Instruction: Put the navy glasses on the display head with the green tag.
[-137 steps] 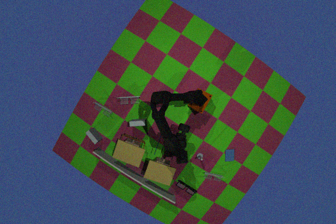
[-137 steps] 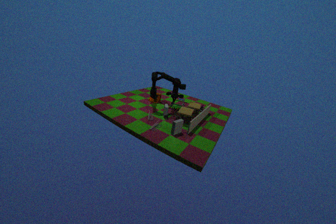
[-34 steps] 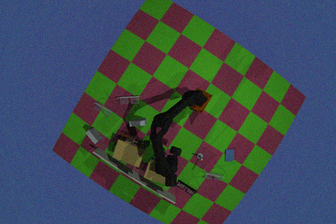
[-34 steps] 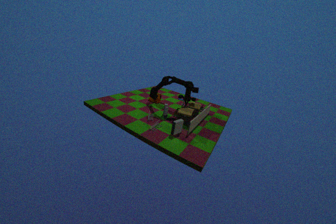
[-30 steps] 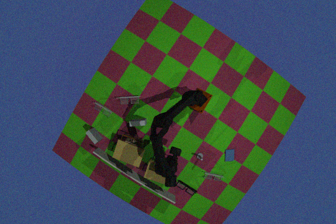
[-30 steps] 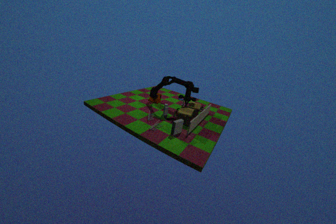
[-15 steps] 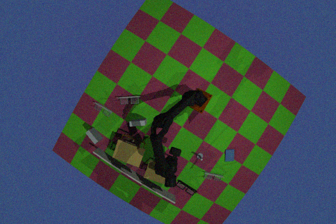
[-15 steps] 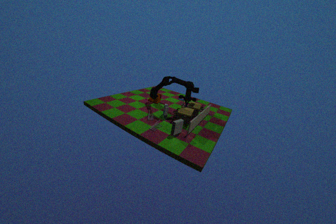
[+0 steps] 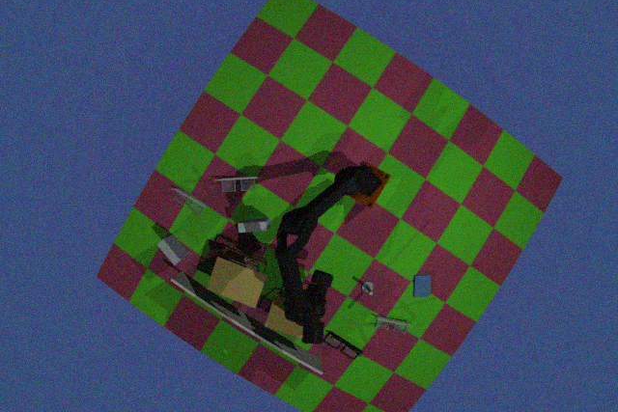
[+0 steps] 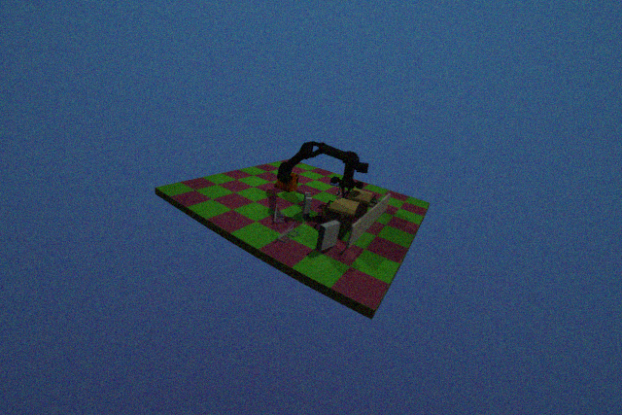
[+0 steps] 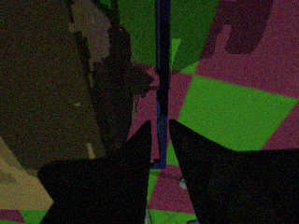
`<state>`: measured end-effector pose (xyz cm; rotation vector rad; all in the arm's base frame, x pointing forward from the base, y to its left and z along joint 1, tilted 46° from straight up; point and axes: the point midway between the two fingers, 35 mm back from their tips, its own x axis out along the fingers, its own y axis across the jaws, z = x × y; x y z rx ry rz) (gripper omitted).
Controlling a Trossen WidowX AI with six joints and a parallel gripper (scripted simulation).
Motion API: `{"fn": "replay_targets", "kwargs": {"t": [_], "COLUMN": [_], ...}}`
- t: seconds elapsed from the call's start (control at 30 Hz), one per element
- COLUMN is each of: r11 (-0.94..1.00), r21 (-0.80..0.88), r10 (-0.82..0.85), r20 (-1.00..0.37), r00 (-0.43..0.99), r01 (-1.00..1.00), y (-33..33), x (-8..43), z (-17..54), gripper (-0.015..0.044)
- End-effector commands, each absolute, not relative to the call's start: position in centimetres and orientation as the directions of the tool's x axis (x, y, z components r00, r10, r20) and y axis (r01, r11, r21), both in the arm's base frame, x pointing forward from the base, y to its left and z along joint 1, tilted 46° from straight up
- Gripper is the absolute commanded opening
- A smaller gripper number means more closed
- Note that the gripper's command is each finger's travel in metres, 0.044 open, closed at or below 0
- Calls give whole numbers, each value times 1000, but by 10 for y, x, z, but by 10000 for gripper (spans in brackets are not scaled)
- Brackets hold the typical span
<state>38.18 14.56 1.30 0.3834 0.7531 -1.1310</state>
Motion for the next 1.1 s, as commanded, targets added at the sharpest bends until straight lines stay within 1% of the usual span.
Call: {"fn": "replay_targets", "kwargs": {"t": [0.0,0.57,0.8,0.93,1.07], "r11": [399,380,380,380,380], "r21": [-91,-115,-117,-118,-119], "r10": [-669,-679,-679,-679,-680], "r20": [-710,-709,-709,-709,-709], "r00": [221,192,191,190,189], "r01": [913,918,918,918,917], "y": [146,167,160,159,158], "x": [382,374,344,338,321], "z": [13,36,43,45,53], "gripper": [107,107,107,107,107]}}
